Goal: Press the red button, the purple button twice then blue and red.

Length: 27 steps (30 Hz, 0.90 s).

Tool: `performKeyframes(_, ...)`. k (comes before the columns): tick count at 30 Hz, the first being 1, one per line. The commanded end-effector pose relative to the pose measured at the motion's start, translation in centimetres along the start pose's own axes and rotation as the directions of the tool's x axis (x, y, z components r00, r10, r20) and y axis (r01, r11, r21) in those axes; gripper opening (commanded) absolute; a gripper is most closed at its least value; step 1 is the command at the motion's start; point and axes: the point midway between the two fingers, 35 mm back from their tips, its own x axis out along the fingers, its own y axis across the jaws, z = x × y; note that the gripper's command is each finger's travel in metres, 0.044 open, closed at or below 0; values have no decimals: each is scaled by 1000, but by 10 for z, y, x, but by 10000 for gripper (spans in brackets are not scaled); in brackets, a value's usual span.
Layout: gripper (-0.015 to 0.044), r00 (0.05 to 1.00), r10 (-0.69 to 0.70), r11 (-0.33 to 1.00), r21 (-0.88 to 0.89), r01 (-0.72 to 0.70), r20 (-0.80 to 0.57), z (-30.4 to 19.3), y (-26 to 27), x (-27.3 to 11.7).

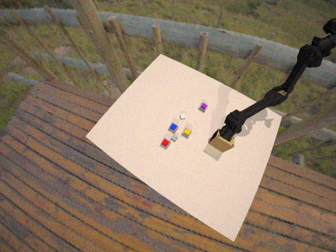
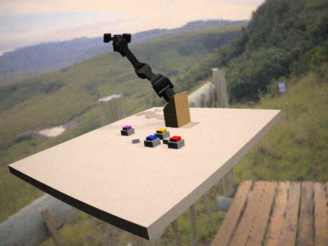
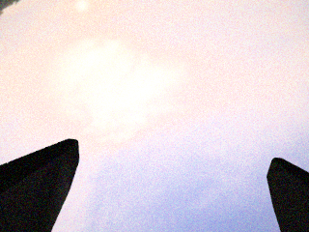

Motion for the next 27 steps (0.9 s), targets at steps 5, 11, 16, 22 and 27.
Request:
performKeyframes(5,400,982,-111,991,53,120,-152,-74,-50,-31)
performKeyframes(11,400,917,-244,956,80,282,-315,-149,-94,-69)
performKeyframes(16,400,791,-371,887,65,457,-487,-228,-136,-127)
performKeyframes(22,400,570,-486,769,-14,639,-662,-313,-174,-218)
performKeyframes(27,400,344,-542,651,-124,748,-767,-369,-193,-307)
